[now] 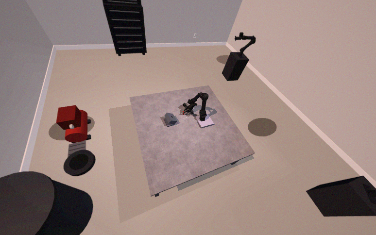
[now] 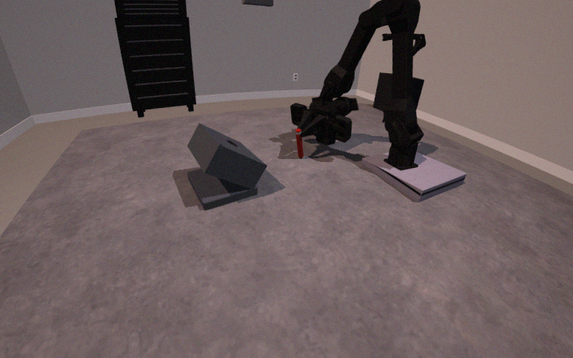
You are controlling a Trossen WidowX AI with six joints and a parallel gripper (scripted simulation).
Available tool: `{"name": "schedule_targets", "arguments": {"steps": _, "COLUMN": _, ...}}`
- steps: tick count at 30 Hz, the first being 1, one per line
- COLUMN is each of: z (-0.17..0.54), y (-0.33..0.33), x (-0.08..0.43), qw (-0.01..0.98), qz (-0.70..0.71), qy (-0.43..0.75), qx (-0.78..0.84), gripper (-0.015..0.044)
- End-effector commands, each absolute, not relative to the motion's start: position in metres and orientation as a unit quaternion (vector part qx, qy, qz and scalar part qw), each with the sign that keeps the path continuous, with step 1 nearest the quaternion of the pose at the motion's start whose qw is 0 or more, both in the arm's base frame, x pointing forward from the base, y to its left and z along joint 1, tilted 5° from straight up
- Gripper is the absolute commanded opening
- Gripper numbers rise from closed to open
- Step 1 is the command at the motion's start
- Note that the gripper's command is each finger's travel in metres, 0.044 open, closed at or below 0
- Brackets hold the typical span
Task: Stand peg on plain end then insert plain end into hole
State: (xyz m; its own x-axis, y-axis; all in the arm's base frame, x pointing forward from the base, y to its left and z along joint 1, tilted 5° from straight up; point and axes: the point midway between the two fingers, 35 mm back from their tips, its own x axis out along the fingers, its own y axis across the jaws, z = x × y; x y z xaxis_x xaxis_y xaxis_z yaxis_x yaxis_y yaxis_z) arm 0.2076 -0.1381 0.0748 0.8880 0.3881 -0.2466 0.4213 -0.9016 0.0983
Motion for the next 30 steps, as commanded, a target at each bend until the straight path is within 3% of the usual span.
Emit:
{"name": "schedule_targets", "arguments": {"steps": 1, "z": 0.0730, "y": -0.1382, "x": 0.2076, "qw": 0.075, "qz": -0.111, "qy": 0.209, "qx": 0.969, "gripper": 0.0050}}
{"name": "schedule_targets", "arguments": {"steps": 30, "z": 0.0689, "y": -0.1399, "x": 0.2033, "qw": 0.072, "qz": -0.107, "qy": 0.209, "qx": 0.969, "gripper": 0.0050}}
